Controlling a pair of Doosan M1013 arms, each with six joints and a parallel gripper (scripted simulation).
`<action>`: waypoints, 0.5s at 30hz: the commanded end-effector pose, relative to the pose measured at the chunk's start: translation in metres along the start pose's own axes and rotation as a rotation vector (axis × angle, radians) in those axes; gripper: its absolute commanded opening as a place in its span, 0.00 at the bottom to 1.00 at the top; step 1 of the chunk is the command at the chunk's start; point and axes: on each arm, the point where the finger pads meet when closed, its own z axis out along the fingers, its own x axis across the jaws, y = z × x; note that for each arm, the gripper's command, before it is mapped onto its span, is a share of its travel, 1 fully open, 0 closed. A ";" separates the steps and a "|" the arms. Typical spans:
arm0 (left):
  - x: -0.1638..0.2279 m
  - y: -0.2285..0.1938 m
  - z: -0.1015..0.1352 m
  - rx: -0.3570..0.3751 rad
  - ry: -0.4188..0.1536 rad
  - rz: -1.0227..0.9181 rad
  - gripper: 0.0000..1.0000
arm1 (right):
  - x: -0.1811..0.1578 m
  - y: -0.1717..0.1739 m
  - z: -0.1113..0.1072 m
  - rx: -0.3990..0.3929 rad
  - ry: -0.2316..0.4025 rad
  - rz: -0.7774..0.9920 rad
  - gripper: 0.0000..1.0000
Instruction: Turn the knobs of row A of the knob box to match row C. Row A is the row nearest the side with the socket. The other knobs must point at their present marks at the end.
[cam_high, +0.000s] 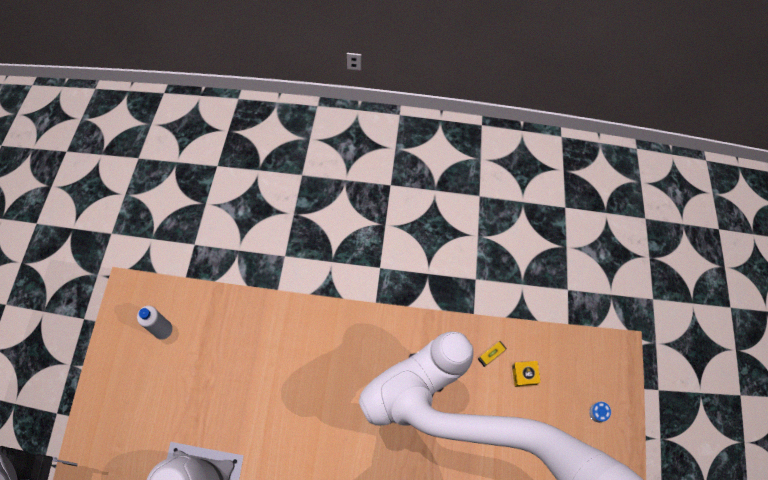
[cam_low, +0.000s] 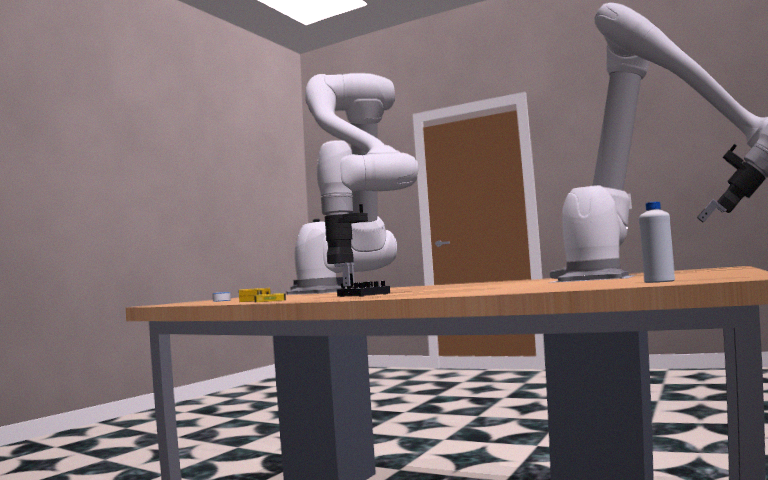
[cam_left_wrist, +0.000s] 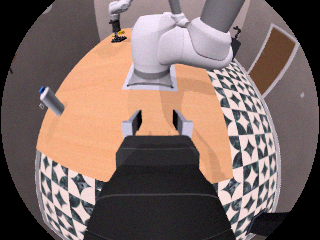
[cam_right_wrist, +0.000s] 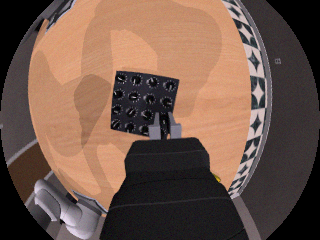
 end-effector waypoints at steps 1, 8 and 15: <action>0.000 0.000 0.000 -0.001 0.000 0.000 1.00 | 0.000 0.000 -0.001 0.002 0.000 -0.069 0.30; 0.000 0.000 0.000 -0.001 0.000 0.000 1.00 | 0.000 0.000 -0.001 0.002 0.000 -0.231 0.30; 0.000 0.000 0.000 -0.001 0.000 0.000 1.00 | 0.000 0.000 -0.001 0.002 0.000 -0.358 0.30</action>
